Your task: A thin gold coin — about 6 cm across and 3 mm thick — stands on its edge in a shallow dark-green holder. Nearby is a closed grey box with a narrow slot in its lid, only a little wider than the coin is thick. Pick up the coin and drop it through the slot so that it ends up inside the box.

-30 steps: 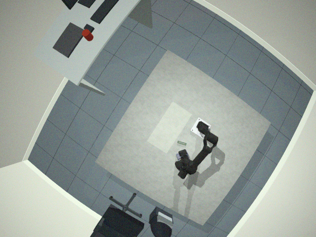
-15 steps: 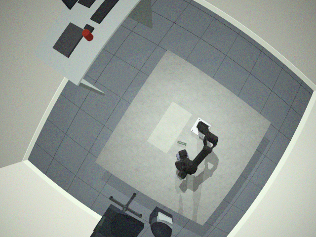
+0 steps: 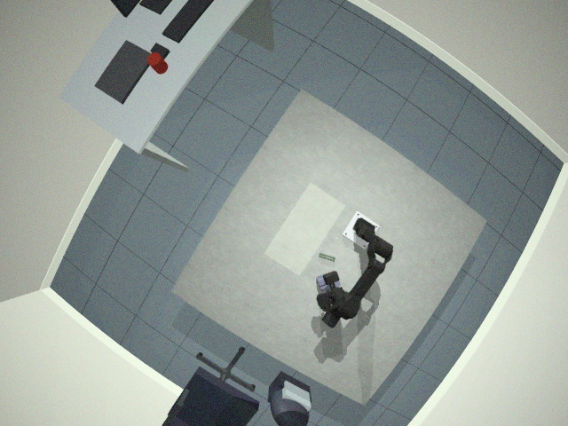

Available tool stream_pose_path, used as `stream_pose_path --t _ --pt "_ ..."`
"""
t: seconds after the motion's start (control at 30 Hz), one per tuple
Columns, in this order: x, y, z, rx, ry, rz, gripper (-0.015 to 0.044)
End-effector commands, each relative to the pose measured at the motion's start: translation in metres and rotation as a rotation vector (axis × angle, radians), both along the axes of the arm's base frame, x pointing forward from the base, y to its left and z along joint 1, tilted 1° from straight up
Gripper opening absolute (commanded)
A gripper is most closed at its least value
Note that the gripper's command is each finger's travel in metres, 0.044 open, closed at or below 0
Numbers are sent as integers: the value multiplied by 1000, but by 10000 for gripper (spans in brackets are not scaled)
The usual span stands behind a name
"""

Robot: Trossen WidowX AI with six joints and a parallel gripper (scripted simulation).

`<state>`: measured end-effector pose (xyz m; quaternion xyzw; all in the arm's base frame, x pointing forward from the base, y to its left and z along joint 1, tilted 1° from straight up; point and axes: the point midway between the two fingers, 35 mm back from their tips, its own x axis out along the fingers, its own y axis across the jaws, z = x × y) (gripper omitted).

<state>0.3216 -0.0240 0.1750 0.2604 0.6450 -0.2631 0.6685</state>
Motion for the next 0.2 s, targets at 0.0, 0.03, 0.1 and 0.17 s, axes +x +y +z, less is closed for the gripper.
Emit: stream_pose_path --t 0.0,0.03,0.1,0.17 --pt "-2 1 6 1 7 -1 440" --pt "-2 1 6 1 7 -1 440" --pt "-2 1 6 1 7 -1 440" --pt "-2 1 6 1 7 -1 440"
